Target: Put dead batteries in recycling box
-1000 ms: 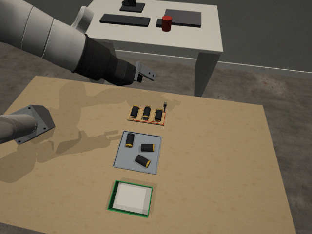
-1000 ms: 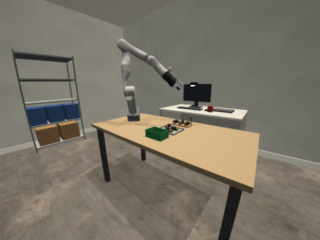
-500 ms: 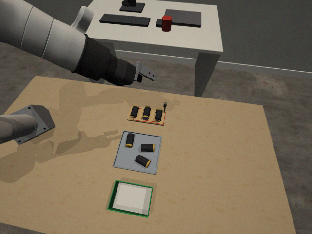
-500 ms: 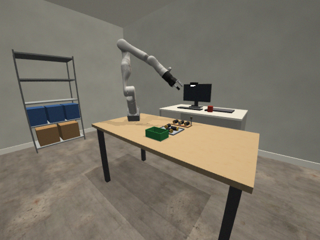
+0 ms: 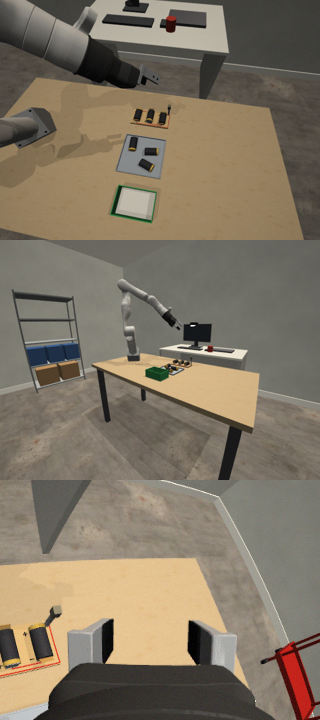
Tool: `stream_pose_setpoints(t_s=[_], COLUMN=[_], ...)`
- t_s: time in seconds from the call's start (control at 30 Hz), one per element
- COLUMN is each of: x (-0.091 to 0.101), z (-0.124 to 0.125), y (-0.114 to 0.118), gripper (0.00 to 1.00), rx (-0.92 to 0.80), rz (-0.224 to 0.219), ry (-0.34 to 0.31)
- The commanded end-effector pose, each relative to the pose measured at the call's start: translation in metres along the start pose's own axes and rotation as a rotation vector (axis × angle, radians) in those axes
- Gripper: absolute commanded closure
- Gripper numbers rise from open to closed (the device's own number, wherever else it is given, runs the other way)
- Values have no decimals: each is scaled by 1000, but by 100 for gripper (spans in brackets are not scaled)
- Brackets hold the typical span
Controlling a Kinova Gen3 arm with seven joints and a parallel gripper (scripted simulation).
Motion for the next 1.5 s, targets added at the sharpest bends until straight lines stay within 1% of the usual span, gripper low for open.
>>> stream_pose_setpoints(t_s=[0.0,0.27,0.5,0.57,0.8,1.07,1.13,1.47], x=[0,-4,-9,-9,-16,-26,-26,-47], z=[0,-5,-11,-11,-17,-22,-22,-21], y=[2,8,15,15,21,23,23,14], gripper=[0,0,0,0,0,0,0,0], rx=[-3,-127,-305,-305,-544,-873,-873,-1326], rz=[-4,-2,-3,-3,-12,-36,-36,-85], ry=[-5,-48,-107,-107,-181,-275,-275,-399])
Point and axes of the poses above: the point where the finger pads meet when closed, its own x axis back along the fingers, its own y axis across the jaws, z = x × y, the point moved 6 cm from there along x, back along the fingers, and after that the axes turned 6 degrees about x, right-handed, at the moved point
